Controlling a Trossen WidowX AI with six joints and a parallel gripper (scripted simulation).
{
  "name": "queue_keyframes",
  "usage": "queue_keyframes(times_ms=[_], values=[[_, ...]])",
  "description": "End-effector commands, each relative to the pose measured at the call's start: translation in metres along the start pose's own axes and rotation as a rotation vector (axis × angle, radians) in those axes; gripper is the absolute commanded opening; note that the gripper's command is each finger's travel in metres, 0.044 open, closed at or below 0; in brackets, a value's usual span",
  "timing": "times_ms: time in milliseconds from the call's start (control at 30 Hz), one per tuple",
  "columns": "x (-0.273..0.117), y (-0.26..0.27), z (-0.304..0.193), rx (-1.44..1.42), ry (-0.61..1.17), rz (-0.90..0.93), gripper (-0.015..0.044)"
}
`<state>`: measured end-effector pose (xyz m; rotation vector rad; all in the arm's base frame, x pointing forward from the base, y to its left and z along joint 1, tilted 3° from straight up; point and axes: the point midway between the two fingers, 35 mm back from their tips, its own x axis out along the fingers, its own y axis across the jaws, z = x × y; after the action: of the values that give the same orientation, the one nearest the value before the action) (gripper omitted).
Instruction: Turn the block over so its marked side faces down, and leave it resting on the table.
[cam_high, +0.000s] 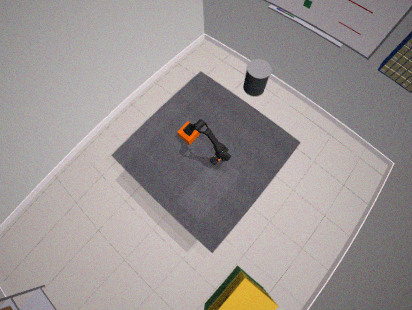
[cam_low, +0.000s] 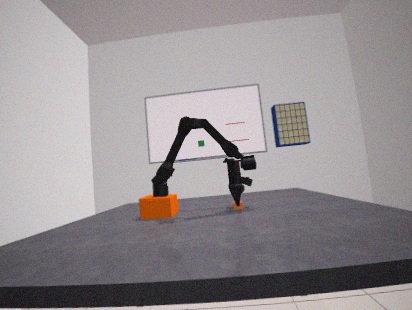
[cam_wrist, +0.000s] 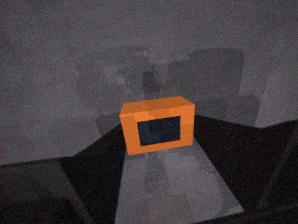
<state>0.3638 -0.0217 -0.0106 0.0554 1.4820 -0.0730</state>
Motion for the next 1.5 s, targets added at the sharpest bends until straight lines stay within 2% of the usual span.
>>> queue_keyframes(times_ms=[0, 333, 500, 533, 800, 1467], values=[[0.001, 0.000, 0.000, -0.003, 0.001, 0.002, 0.0209], [0.001, 0.000, 0.000, -0.003, 0.001, 0.002, 0.0142], [-0.024, 0.000, 0.000, -0.003, 0.001, 0.002, 0.0011], [-0.028, 0.000, 0.000, -0.003, 0.001, 0.002, 0.0000], [-0.029, 0.000, 0.000, -0.003, -0.009, 0.002, 0.0000], [-0.017, 0.001, 0.002, -0.004, -0.322, 0.002, 0.0000]])
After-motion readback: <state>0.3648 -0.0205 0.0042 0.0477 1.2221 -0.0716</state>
